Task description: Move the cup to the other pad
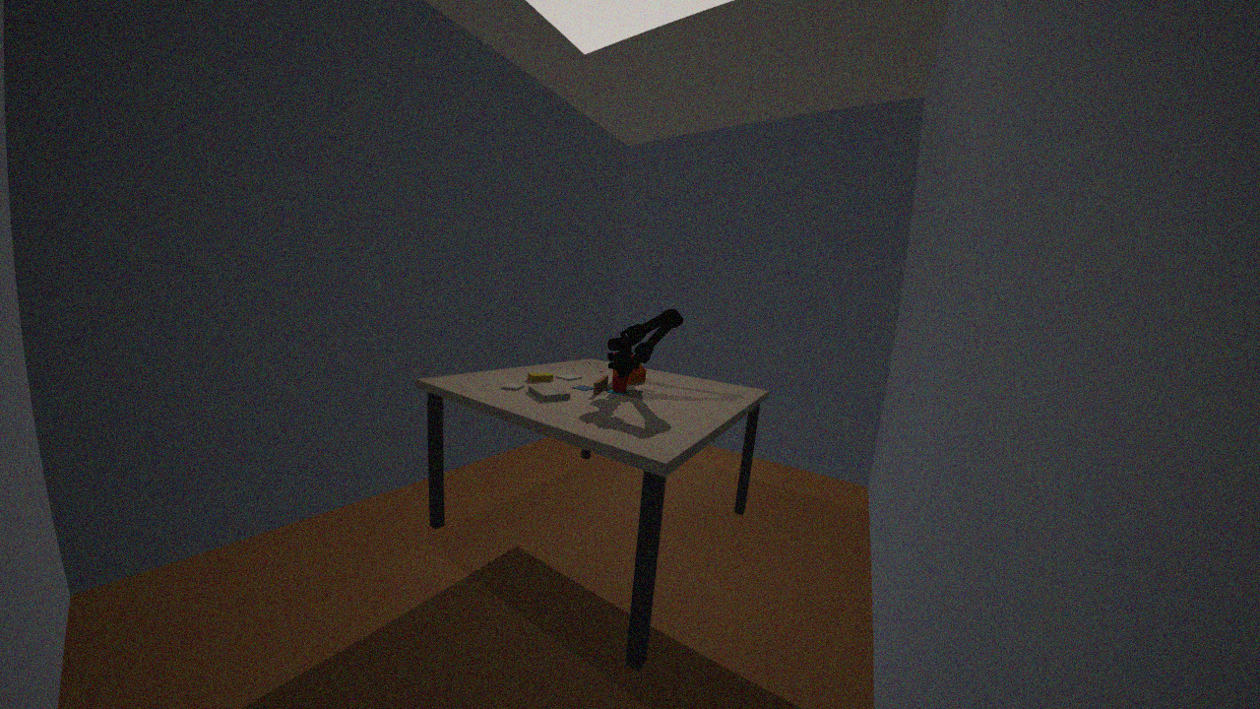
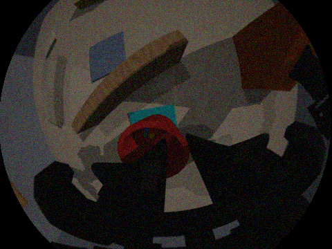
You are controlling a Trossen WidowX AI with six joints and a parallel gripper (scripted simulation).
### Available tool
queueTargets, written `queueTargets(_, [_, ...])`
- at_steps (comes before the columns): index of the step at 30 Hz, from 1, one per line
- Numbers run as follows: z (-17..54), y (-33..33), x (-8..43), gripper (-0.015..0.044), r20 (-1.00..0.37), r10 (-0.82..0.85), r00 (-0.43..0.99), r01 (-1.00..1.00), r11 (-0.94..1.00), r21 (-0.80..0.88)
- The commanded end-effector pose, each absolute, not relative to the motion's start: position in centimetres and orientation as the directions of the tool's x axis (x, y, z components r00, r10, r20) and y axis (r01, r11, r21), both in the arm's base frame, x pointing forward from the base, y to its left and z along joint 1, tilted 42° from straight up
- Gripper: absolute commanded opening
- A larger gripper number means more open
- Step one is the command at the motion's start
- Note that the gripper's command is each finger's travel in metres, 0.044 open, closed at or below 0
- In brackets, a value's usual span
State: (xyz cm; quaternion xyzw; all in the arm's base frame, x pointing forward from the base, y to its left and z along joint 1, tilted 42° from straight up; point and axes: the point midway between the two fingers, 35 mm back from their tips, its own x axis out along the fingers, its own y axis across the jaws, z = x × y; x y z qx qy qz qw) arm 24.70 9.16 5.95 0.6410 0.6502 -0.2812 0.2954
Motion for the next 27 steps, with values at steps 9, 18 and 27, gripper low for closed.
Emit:
queueTargets(9, [7.2, 7.9, 24.9, 0.0128, -0.745, 0.667, 0.002, 1.0, 0.019, 0.02])
queueTargets(18, [8.1, 7.1, 24.9, 0.0128, -0.745, 0.667, 0.002, 1.0, 0.018, 0.019])
queueTargets(27, [9.1, 6.2, 24.8, 0.0128, -0.743, 0.669, 0.001, 1.0, 0.017, 0.017])
